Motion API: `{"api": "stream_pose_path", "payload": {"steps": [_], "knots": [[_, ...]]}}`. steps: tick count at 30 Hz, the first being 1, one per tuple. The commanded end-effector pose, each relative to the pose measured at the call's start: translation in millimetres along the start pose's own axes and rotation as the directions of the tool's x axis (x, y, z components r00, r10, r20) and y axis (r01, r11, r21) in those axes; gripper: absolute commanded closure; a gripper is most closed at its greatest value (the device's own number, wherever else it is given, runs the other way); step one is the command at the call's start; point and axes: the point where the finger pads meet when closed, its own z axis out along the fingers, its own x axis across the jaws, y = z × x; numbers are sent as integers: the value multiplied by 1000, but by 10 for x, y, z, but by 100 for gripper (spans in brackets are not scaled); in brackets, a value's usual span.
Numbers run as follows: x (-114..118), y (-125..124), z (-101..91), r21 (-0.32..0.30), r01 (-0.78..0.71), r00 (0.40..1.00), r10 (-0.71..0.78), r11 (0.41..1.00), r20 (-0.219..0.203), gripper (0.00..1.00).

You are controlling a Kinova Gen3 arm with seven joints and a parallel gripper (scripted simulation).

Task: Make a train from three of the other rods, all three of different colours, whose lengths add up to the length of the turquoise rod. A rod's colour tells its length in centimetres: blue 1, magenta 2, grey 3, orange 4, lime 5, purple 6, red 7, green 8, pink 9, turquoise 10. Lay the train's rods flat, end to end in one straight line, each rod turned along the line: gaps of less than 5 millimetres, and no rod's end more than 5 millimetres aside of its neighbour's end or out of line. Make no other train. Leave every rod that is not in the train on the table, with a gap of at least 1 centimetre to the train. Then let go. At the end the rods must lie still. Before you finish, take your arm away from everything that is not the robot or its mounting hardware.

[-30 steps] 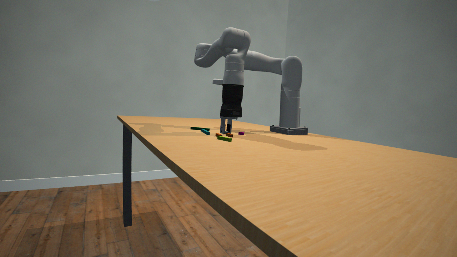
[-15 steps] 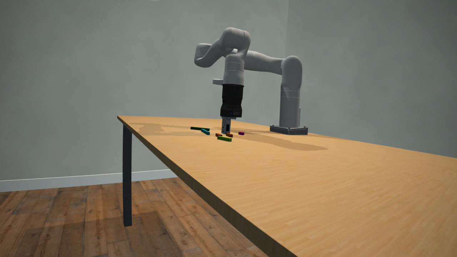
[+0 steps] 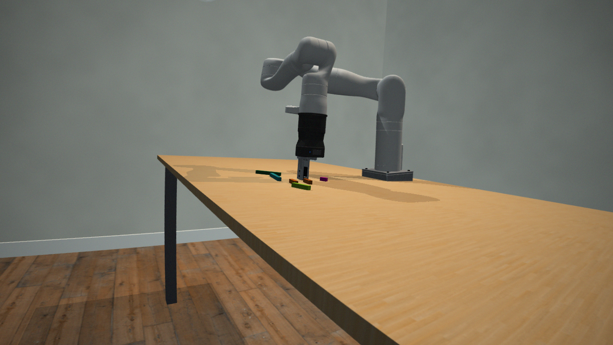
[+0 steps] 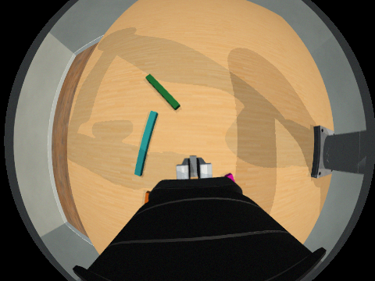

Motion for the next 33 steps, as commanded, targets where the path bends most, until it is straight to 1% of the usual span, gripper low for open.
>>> {"api": "stream_pose_path", "payload": {"steps": [1, 10, 15, 17, 22, 31, 32, 33], "knots": [[-11, 13, 5, -1, 4, 1000, -4, 1000, 5, 76], [-11, 13, 3, -1, 4, 1000, -4, 1000, 5, 76], [-10, 13, -70, -1, 4, 1000, -4, 1000, 5, 76], [-10, 13, -70, -1, 4, 1000, -4, 1000, 5, 76], [-6, 14, -280, -2, 4, 1000, -4, 1000, 5, 76], [-35, 21, -804, -4, 3, 1000, -3, 1000, 11, 76], [-32, 21, -848, -4, 3, 1000, -3, 1000, 10, 76], [-32, 21, -848, -4, 3, 1000, -3, 1000, 10, 76]]}}
